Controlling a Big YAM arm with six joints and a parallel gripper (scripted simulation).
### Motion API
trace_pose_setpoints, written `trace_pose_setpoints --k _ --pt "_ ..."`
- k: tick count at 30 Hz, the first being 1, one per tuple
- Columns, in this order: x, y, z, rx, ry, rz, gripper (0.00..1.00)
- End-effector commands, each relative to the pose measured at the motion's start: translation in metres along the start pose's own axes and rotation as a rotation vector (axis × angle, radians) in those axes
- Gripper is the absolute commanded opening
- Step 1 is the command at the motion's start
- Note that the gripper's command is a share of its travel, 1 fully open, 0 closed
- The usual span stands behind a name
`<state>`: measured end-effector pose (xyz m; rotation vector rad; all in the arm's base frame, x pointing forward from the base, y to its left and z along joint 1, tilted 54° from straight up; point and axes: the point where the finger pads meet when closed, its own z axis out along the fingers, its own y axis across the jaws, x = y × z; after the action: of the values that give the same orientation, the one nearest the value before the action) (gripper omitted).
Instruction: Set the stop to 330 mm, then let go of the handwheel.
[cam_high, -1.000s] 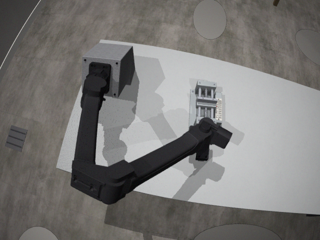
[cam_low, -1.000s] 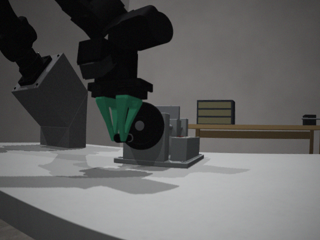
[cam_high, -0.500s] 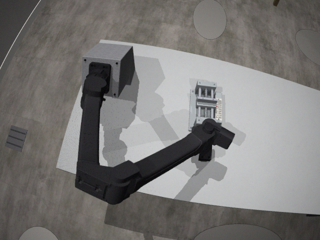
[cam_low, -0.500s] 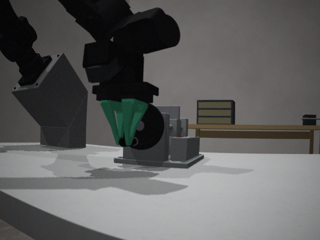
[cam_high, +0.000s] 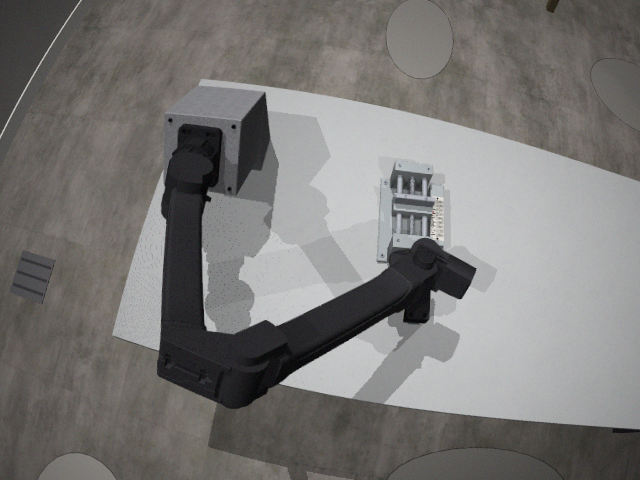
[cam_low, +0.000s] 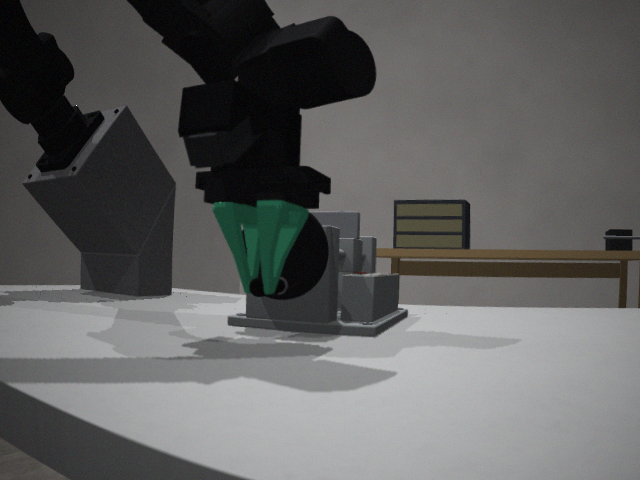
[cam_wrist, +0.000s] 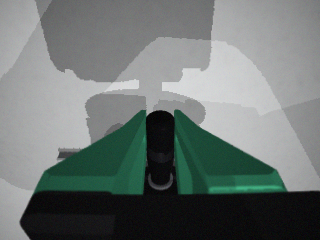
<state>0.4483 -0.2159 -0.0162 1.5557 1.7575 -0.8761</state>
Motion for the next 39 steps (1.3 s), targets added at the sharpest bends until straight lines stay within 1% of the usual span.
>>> trace_pose_setpoints --k 1,4,7,10,13,15,16,18,22,25,32,33,35,39 --pt "0.004 0.02 0.002 -0.005 0.002 0.008 0.06" --pt "0.009 0.03 -0.007 -0.021 0.002 -0.002 0.06" --pt "0.007 0.031 -0.005 -0.014 0.003 0.003 0.06" --pt "0.002 0.032 0.0 -0.015 -0.001 0.02 0.06" --pt "0.007 0.033 -0.007 -0.015 0.003 0.003 0.06" --pt "0.007 0.033 -0.007 -0.015 0.003 0.003 0.06" --pt "0.007 0.039 -0.01 -0.033 -0.002 0.012 0.06" --pt "0.009 0.038 -0.013 -0.024 0.002 -0.003 0.06" --pt "0.009 0.042 -0.017 -0.024 0.002 -0.003 0.06" --pt "0.008 0.046 -0.018 -0.032 -0.001 0.008 0.06" --pt "0.009 0.045 -0.019 -0.027 0.001 0.0 0.06" --pt "0.008 0.047 -0.019 -0.034 -0.002 0.006 0.06" --pt "0.009 0.045 -0.02 -0.024 0.002 -0.002 0.06" --pt "0.009 0.048 -0.023 -0.029 0.0 0.004 0.06"
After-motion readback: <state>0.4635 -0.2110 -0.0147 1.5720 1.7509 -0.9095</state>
